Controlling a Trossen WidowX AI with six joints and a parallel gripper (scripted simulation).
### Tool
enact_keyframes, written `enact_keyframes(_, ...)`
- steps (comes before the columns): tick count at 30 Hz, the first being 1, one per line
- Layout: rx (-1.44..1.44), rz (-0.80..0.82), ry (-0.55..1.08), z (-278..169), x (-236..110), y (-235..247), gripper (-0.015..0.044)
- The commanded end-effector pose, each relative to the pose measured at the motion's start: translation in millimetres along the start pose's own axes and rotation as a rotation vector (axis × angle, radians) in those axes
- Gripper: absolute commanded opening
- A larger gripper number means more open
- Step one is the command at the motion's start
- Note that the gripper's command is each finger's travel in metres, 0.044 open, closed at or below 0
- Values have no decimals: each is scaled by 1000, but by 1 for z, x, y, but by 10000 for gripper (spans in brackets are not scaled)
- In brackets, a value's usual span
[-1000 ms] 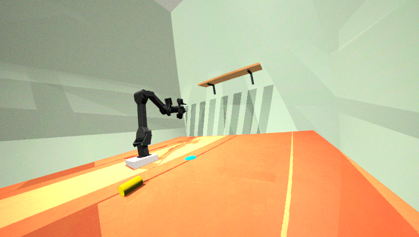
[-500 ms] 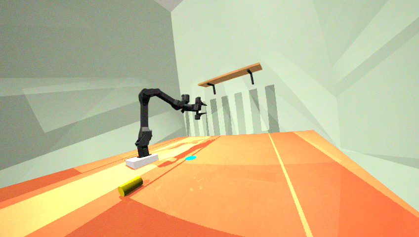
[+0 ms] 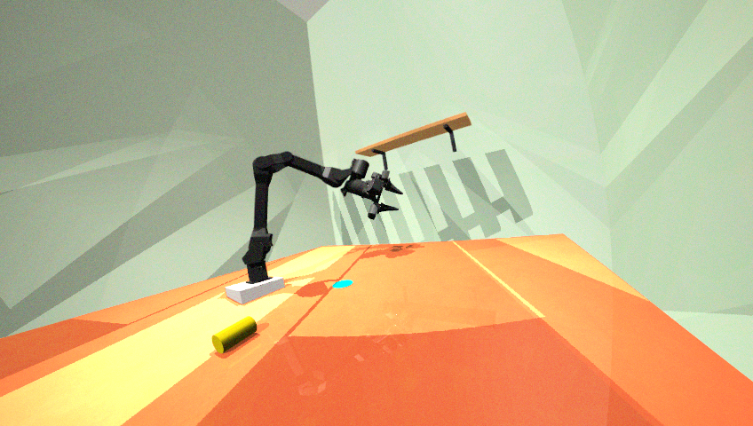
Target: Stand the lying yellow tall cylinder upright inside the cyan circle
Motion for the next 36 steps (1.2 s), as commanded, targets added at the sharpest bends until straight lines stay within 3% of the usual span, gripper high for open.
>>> enact_keyframes(1,-23,-93,-54,42,10,-18,309)
enact_keyframes(9,-35,-328,-162,142,11,-71,309)
enact_keyframes(17,3,-563,-220,229,-15,-130,309)
enact_keyframes(27,122,-828,-222,310,-80,-207,309)
enact_keyframes(36,291,-1011,-168,351,-159,-270,309)
Point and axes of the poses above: the point midway between the two fingers, 35 mm back from their tips, its own x axis out along the fingers, its own y axis across the jaws, z = x × y, the point moved 3 cm from there along -x, back along the fingers, and after that the axes turned 3 degrees about -x, right-handed, at the moved point
